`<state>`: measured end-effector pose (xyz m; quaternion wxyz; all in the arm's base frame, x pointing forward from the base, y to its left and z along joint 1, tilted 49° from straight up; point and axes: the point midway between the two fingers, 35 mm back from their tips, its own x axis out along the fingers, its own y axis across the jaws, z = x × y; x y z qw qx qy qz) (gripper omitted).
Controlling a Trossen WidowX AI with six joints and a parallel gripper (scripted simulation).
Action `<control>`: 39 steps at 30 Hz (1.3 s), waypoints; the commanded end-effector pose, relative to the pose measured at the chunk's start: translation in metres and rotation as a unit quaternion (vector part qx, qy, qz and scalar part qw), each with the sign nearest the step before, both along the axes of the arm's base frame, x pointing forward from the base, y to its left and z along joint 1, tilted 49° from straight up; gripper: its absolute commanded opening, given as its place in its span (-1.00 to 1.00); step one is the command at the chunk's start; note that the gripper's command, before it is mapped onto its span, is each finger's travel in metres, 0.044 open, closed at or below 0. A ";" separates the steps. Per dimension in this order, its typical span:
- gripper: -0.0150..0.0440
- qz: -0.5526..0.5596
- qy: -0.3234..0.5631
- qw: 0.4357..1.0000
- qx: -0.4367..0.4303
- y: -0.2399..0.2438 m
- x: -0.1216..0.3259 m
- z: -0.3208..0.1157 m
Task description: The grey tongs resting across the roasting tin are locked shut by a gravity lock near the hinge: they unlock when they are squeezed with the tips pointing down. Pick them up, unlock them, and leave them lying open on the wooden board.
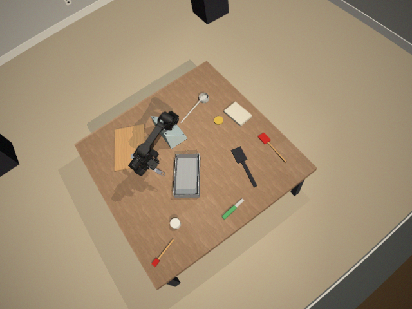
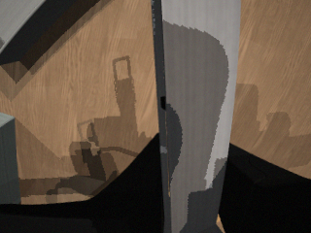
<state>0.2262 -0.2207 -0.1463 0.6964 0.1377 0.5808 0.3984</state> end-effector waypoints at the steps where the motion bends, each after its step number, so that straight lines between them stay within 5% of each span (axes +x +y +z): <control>1: -1.00 -0.020 0.023 1.000 0.006 -0.012 -0.020 -0.013; 11: -1.00 -0.047 0.049 0.998 0.007 -0.026 -0.049 -0.022; 39: -1.00 -0.208 0.218 0.953 -0.012 -0.060 -0.232 -0.033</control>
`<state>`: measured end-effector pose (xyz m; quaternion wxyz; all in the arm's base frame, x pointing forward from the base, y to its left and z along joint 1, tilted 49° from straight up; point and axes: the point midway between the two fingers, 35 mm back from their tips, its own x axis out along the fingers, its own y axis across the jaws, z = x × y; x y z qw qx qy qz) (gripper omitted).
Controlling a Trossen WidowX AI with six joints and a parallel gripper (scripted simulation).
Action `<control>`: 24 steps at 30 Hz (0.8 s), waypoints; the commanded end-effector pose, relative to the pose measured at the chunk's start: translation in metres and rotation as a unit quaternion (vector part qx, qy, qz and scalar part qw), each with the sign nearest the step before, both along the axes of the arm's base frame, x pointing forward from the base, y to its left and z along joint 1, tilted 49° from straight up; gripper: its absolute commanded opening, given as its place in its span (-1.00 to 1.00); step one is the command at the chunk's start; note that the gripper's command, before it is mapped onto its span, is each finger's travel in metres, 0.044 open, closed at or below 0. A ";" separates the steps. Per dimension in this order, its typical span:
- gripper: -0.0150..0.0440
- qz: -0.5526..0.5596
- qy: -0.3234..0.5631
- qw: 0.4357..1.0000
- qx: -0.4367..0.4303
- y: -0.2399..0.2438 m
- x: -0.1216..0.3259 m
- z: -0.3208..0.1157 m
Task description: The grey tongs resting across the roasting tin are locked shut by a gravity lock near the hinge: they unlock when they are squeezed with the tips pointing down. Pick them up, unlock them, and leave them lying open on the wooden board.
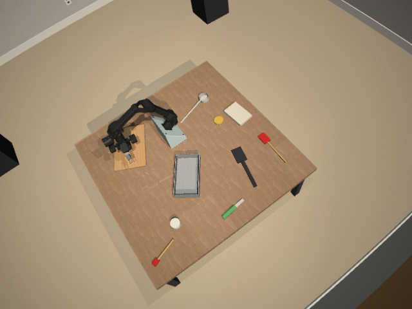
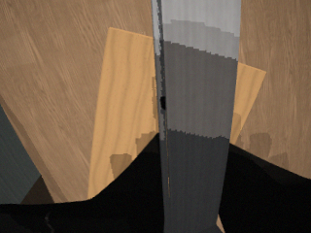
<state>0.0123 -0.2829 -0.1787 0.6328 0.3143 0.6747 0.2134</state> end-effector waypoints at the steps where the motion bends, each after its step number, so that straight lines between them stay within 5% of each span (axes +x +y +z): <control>1: -1.00 -0.022 0.026 0.999 0.002 0.003 -0.024 -0.001; 17: -1.00 -0.102 0.113 0.988 0.020 0.028 -0.124 0.000; 24: -1.00 -0.108 0.114 0.987 0.021 0.030 -0.128 0.000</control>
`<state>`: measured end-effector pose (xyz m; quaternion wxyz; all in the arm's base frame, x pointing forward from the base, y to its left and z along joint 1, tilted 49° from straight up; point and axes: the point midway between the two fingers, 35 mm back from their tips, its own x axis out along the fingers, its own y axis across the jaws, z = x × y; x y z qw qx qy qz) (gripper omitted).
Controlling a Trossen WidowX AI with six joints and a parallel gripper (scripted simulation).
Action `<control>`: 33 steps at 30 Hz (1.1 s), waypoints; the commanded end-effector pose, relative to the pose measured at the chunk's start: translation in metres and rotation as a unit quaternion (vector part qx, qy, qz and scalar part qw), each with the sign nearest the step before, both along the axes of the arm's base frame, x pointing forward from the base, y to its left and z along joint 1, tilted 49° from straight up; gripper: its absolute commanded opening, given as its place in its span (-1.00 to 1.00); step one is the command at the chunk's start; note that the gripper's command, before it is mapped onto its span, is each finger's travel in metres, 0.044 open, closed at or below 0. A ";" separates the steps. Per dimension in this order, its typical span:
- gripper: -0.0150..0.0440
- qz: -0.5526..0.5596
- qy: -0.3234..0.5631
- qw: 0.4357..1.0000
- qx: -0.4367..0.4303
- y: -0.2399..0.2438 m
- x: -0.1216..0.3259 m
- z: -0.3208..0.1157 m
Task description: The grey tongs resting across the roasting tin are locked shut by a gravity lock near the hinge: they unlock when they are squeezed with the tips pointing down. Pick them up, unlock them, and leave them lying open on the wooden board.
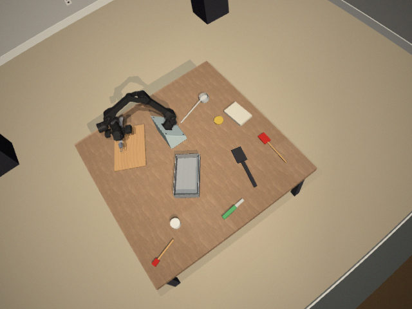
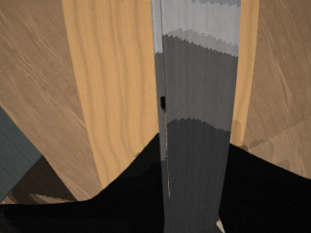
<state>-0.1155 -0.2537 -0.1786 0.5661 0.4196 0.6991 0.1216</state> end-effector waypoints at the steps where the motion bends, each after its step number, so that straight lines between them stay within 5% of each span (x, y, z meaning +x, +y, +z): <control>1: -1.00 -0.005 -0.003 1.000 0.000 0.001 0.000 -0.001; 15: -1.00 -0.180 -0.181 0.964 -0.073 0.009 -0.002 0.003; 33: -1.00 -0.370 -0.343 0.825 -0.253 -0.007 -0.031 0.028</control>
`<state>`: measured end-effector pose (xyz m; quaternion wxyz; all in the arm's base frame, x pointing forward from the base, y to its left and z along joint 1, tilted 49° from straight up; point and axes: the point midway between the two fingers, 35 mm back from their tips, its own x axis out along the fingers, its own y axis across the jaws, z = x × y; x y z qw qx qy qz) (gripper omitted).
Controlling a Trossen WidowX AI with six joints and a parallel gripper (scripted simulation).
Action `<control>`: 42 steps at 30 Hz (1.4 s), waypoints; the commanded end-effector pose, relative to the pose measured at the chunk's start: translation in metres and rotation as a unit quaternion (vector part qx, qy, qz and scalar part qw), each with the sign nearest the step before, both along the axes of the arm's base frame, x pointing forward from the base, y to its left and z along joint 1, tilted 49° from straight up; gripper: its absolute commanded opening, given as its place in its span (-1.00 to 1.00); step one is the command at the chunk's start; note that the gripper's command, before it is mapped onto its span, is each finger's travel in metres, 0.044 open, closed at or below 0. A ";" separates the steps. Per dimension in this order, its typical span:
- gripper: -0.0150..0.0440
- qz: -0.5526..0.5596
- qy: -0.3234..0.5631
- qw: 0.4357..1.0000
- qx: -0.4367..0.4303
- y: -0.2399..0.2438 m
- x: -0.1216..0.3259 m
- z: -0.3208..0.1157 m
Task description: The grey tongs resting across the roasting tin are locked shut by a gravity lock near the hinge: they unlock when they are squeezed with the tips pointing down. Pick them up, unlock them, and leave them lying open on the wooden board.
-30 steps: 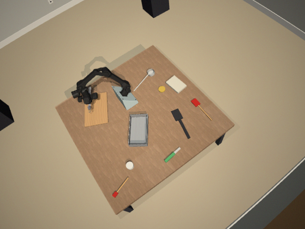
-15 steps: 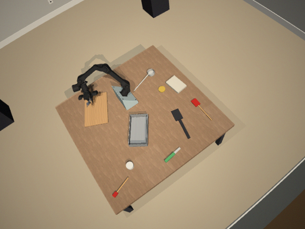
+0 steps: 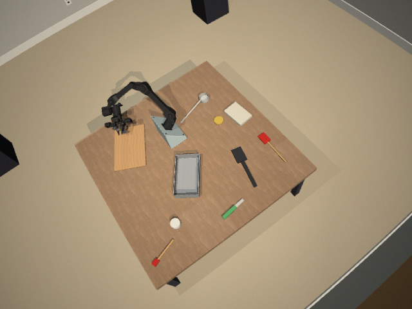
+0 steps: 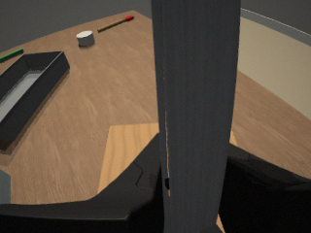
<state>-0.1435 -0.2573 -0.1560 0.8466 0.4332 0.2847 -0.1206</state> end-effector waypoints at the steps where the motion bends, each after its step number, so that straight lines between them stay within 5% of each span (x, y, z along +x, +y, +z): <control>1: -1.00 -0.025 -0.015 0.999 -0.026 -0.003 -0.003 0.006; 42: -1.00 0.006 0.000 1.000 0.001 -0.001 0.003 0.002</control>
